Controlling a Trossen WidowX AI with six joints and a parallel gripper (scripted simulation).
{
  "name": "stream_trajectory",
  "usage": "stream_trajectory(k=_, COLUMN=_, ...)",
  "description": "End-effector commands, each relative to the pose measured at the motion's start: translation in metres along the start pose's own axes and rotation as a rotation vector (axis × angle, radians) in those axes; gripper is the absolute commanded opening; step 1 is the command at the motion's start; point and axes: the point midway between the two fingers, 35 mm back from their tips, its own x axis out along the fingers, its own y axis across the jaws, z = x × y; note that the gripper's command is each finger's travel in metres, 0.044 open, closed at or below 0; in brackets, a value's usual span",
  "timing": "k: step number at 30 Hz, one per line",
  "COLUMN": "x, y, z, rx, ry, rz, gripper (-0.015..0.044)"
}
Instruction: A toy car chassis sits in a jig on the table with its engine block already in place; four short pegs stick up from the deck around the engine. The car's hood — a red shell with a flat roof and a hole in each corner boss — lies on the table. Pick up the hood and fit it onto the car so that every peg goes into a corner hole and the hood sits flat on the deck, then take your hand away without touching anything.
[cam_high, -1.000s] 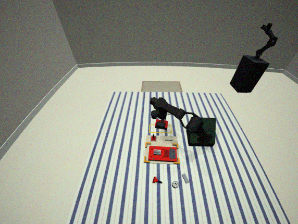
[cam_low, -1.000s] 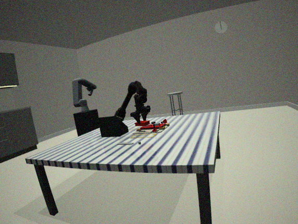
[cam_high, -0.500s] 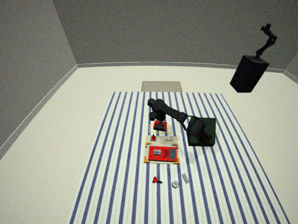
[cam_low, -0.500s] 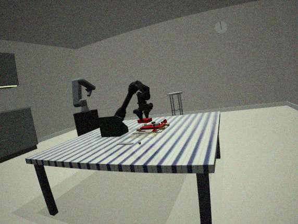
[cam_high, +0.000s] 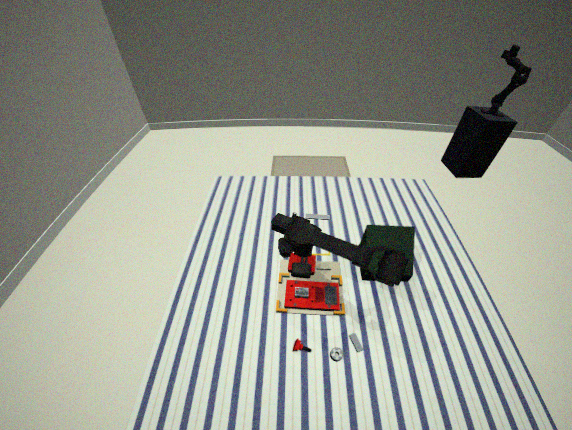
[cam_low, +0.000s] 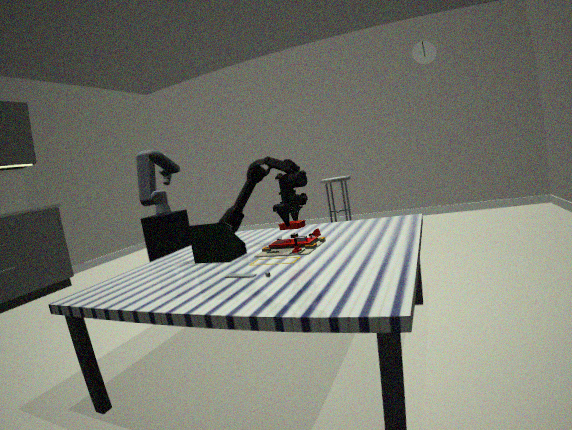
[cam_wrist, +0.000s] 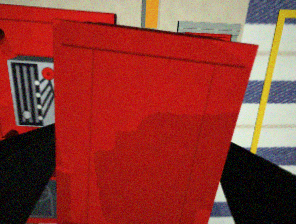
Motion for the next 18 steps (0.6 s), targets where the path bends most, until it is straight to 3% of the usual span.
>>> stream_trajectory(k=1, x=-0.001, y=0.03, z=-0.003, rx=-0.013, ry=0.001, rz=0.011, gripper=0.0)
stream_trajectory(k=8, x=-0.001, y=0.075, z=-0.011, rx=-0.042, ry=0.005, rz=0.025, gripper=0.0)
stream_trajectory(k=18, x=0.011, y=0.073, z=-0.009, rx=-0.043, ry=0.005, rz=0.026, gripper=0.0)
